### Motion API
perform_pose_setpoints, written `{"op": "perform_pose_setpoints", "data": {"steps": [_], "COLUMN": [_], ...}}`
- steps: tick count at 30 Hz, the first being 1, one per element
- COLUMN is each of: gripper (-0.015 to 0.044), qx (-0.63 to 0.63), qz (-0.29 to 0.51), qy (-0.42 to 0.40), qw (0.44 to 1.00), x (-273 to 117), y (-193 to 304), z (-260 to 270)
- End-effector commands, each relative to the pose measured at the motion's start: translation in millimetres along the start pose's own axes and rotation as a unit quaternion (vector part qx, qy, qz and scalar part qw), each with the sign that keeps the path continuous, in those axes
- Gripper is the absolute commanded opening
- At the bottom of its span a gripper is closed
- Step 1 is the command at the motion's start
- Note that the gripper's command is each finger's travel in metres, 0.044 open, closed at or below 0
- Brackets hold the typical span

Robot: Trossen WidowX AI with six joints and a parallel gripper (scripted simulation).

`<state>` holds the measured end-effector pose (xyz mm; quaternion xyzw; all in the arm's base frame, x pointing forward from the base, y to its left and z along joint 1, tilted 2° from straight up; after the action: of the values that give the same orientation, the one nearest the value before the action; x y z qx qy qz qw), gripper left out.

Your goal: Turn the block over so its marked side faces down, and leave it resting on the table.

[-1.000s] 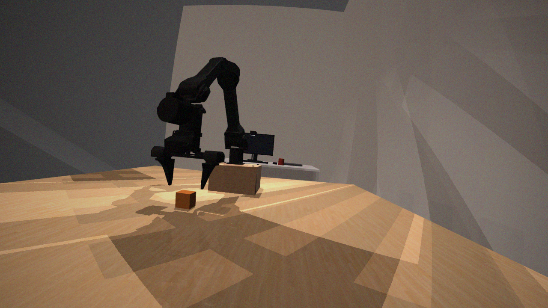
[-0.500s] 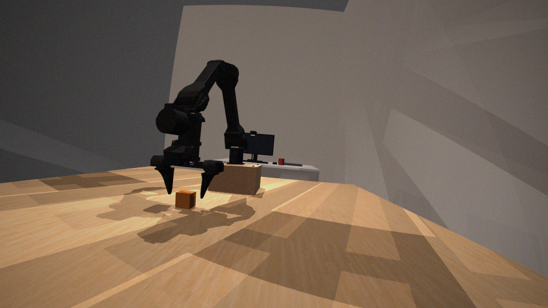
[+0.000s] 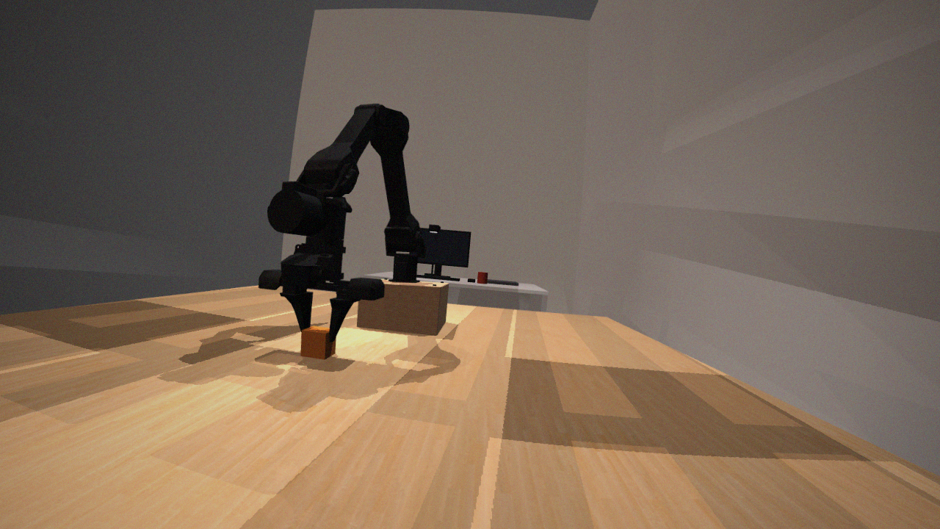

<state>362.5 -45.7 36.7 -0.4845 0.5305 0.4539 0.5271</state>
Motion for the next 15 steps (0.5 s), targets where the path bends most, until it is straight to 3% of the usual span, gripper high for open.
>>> {"op": "perform_pose_setpoints", "data": {"steps": [1, 12, 15], "gripper": [0.0118, 0.0045, 0.0000], "qx": [-0.001, -0.001, -0.001], "qz": [0.002, 0.002, 0.002], "qy": [0.002, 0.002, 0.002], "qw": [1.000, 1.000, 1.000], "x": [1, 1, -10], "y": [1, 1, 1], "z": [0, 0, 0]}}
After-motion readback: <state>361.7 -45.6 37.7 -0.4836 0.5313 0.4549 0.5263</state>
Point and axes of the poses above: the point midway between the two fingers, 35 mm back from their tips, its own x axis out along the fingers, its own z axis across the jaws, y = z × x, the point moved 7 cm from there along -x, back along the fingers, and after that the axes turned 8 degrees about x, right-handed, at the moved point
